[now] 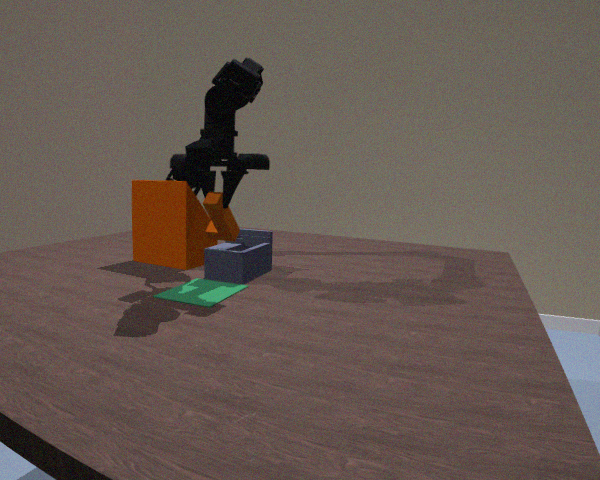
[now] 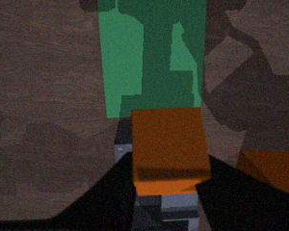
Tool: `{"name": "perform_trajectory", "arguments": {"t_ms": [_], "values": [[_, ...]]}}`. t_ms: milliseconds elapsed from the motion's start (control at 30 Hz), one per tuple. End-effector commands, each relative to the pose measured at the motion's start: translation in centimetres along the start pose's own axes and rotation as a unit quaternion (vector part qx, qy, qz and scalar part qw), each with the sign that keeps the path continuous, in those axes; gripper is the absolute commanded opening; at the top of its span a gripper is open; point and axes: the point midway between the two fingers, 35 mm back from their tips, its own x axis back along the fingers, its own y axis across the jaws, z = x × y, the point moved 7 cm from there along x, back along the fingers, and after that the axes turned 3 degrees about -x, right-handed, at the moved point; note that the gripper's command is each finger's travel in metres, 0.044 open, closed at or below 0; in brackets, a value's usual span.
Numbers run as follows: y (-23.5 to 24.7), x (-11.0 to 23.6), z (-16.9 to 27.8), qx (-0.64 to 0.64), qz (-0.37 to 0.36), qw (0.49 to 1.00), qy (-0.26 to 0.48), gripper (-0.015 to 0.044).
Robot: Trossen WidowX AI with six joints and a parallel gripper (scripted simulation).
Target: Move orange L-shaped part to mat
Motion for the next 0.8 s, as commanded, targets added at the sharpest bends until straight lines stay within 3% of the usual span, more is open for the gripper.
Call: {"name": "perform_trajectory", "arguments": {"t_ms": [0,367,767], "values": [[-0.2,0.1,-2.0,0.001,0.000,1.000,-0.002,0.0000],[-0.4,0.2,-6.1,0.001,0.000,1.000,-0.003,0.0000],[-0.4,-0.8,-6.2,0.001,-0.001,1.000,-0.003,0.0000]]}}
